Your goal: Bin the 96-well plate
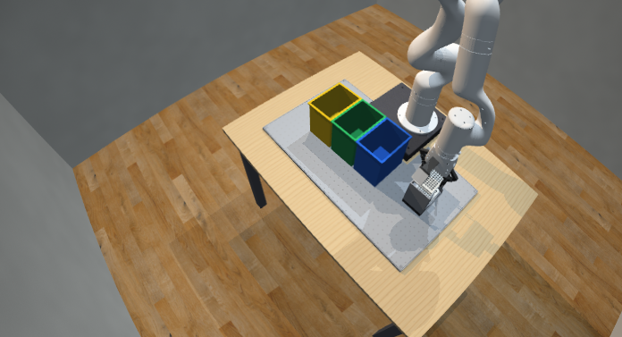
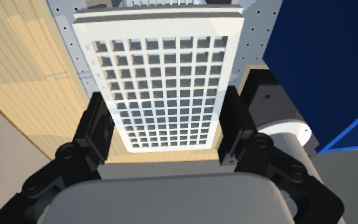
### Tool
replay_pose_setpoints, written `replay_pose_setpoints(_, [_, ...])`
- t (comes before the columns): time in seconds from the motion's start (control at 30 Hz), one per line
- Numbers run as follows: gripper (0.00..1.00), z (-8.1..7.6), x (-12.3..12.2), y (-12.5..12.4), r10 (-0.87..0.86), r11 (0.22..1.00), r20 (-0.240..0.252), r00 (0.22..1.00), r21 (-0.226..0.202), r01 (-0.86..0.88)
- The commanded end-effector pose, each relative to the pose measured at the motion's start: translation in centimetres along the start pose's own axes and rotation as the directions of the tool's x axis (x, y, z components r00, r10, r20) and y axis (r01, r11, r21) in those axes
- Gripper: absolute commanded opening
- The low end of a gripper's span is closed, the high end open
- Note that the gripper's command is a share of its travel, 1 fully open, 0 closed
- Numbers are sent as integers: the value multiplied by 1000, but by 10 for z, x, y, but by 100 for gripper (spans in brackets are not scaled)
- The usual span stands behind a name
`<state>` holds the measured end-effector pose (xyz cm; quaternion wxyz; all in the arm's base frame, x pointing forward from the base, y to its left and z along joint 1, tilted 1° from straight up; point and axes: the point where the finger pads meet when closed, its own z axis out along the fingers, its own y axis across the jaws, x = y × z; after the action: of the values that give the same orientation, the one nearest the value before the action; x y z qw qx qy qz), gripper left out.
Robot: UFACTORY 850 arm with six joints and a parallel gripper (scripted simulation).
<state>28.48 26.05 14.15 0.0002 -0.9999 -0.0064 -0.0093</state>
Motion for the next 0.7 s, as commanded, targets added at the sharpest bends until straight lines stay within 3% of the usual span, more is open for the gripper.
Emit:
replay_pose_setpoints(0.0, [0, -9, 1, -1, 0, 1000, -1, 1000, 1, 0])
replay_pose_setpoints(0.67, [0, -39, 1, -1, 0, 1000, -1, 1000, 1, 0])
